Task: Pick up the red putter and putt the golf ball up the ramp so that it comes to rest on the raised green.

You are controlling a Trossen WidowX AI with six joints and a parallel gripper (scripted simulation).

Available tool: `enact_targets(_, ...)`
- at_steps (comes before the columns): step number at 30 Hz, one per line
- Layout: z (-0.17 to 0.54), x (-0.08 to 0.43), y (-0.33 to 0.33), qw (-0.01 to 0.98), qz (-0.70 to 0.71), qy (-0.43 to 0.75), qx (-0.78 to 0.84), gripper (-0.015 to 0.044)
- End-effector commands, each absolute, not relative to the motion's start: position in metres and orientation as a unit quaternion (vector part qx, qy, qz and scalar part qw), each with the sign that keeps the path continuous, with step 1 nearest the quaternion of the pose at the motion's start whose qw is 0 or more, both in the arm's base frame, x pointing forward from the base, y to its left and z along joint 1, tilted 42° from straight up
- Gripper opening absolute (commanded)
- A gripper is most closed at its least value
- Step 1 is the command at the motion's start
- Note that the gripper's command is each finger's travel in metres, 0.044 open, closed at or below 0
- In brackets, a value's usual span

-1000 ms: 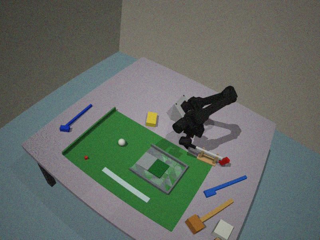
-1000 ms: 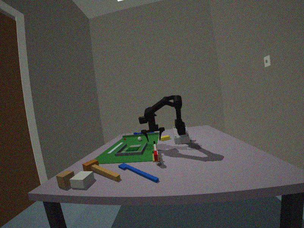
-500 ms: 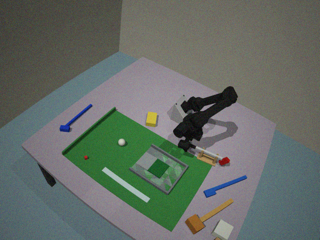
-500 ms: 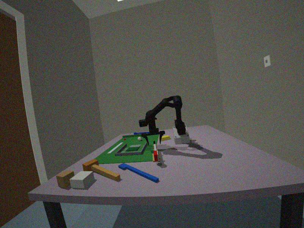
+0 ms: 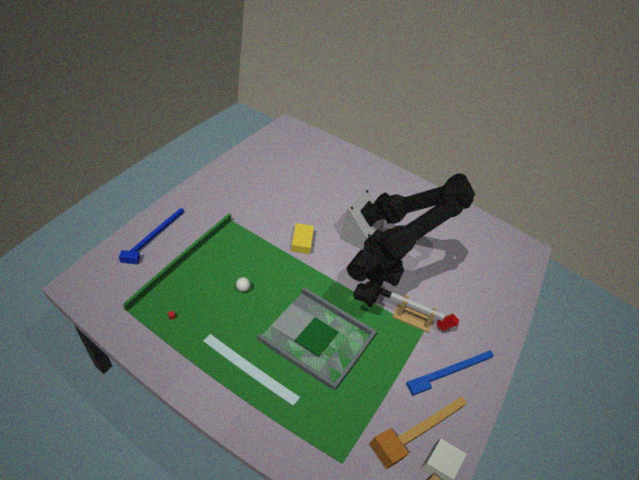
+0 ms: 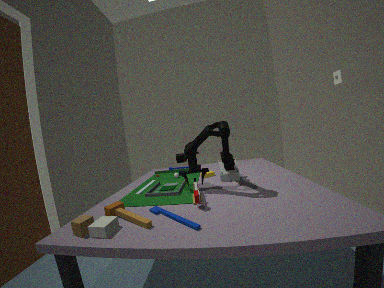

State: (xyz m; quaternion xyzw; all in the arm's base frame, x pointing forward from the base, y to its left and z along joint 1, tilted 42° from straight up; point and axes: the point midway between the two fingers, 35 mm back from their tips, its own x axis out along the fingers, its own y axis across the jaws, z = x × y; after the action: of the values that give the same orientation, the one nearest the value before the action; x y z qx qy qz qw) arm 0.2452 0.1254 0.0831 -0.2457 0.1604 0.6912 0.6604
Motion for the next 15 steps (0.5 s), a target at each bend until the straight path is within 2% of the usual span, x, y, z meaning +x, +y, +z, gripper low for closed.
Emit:
enact_targets(1,0.0834,0.2453,0.1253,0.66,0.691,0.16,-0.246,0.0335)
enact_targets(13,0.0834,0.2453,0.1253,0.66,0.691,0.16,-0.246,0.002)
enact_targets(15,0.0834,0.2453,0.1253,0.66,0.691,0.16,-0.246,0.0007)
